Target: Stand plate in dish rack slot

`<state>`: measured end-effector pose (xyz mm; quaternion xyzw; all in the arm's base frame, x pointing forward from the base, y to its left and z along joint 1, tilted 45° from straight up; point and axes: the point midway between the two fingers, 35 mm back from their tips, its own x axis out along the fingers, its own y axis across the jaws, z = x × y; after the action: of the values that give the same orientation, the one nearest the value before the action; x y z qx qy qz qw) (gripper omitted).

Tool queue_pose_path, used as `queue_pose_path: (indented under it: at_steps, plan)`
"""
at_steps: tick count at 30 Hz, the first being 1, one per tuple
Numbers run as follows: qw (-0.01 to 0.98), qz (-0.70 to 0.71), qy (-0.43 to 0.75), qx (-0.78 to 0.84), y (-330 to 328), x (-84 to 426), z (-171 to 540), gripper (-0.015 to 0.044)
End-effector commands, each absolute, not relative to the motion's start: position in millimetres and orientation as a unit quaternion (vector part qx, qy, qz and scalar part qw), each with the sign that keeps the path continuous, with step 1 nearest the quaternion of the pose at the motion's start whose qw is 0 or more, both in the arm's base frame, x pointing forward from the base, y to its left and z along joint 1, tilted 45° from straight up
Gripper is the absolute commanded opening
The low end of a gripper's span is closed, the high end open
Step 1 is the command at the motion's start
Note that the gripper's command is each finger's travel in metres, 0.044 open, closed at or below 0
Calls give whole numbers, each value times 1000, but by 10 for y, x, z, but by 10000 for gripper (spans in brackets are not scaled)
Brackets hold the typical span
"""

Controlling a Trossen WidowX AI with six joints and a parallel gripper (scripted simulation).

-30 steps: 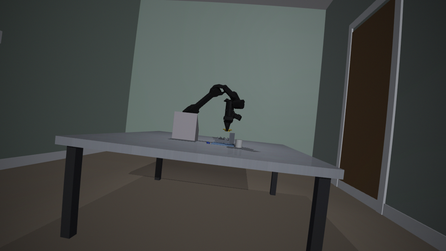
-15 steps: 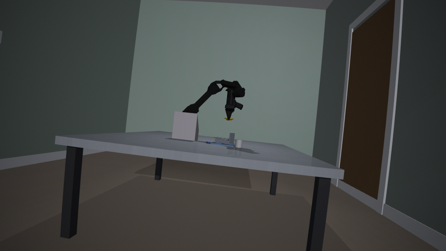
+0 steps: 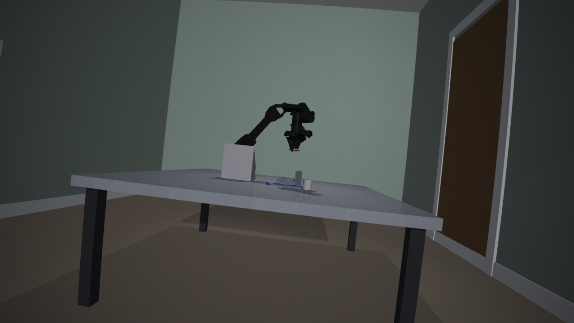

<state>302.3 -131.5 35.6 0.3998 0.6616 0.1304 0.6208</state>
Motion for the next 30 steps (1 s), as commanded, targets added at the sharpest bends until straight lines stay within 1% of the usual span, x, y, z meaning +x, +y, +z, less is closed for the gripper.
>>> queue_pose_path:
  at_steps: [1, 15, 30]
  plan:
    - [592, 87, 669, 441, -1195, 2994, 499, 0]
    - [469, -77, 670, 570, -782, 2831, 928, 0]
    - [306, -245, 629, 672, -341, 2554, 1285, 0]
